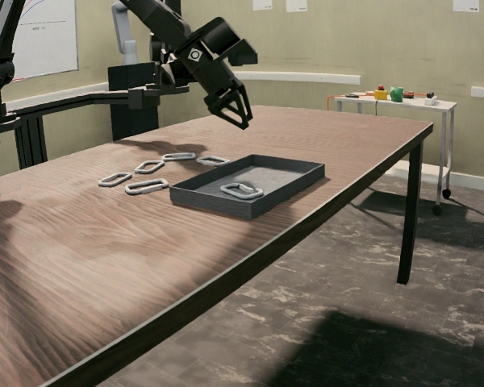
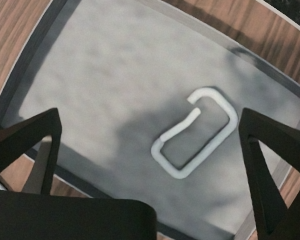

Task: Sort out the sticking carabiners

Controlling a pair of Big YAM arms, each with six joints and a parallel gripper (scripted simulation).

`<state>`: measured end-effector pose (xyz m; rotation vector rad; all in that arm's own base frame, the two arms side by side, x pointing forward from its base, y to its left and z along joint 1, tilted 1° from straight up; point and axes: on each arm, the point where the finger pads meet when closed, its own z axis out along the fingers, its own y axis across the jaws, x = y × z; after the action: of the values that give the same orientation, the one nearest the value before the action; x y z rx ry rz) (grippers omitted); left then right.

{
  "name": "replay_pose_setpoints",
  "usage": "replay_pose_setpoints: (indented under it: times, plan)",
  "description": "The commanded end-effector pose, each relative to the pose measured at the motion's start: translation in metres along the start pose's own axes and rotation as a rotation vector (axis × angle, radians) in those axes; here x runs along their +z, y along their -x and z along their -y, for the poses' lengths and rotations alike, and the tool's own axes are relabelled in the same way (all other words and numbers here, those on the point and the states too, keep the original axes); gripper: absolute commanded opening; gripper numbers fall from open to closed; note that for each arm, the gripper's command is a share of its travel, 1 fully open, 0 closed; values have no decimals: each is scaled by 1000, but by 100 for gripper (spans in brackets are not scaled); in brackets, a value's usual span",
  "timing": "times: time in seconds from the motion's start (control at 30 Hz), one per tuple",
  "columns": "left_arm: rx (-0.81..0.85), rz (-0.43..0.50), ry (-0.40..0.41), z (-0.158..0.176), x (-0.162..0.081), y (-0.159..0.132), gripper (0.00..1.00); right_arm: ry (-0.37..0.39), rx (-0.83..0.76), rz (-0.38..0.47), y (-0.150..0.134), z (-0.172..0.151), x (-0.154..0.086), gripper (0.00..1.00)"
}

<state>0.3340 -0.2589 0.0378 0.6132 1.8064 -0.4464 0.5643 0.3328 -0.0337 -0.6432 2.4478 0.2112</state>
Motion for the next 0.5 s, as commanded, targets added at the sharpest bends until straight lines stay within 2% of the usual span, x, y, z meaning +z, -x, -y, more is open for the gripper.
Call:
replay_pose_setpoints:
  times: [0.0,0.47]
  plan:
    - [11,41,-3,1,3,14,100,1,-20,31,13,1,-3,100]
    - [11,41,-3,1,3,14,100,0,-20,21,10,1,-3,100]
